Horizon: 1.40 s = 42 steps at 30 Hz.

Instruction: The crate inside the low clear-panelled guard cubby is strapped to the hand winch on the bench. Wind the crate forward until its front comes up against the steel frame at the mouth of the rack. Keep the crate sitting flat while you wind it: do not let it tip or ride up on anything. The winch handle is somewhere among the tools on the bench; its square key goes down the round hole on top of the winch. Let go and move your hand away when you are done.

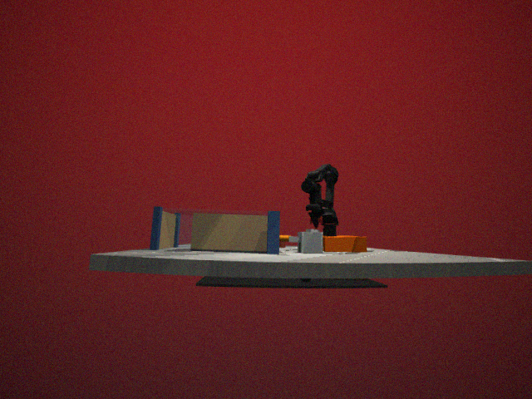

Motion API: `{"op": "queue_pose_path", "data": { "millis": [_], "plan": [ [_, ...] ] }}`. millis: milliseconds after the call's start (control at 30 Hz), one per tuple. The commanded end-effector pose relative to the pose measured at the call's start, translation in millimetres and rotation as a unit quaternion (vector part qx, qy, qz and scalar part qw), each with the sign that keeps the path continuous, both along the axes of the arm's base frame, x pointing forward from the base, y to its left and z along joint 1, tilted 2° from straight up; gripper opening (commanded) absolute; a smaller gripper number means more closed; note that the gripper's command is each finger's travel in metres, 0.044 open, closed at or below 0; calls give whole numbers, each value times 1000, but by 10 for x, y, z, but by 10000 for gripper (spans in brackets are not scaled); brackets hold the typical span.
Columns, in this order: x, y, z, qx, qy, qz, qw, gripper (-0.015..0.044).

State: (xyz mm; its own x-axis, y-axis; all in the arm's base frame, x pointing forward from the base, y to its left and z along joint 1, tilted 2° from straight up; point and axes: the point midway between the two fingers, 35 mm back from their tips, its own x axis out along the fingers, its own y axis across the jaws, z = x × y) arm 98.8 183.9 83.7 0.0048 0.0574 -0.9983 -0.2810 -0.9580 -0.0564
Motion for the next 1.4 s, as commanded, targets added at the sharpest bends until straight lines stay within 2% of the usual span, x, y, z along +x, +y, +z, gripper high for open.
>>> {"op": "queue_pose_path", "data": {
  "millis": [0,1367],
  "plan": [
    [121,-50,2,-6,-12,-6,1000,0],
    [656,-55,21,-6,-14,-6,1000,0]
  ]
}}
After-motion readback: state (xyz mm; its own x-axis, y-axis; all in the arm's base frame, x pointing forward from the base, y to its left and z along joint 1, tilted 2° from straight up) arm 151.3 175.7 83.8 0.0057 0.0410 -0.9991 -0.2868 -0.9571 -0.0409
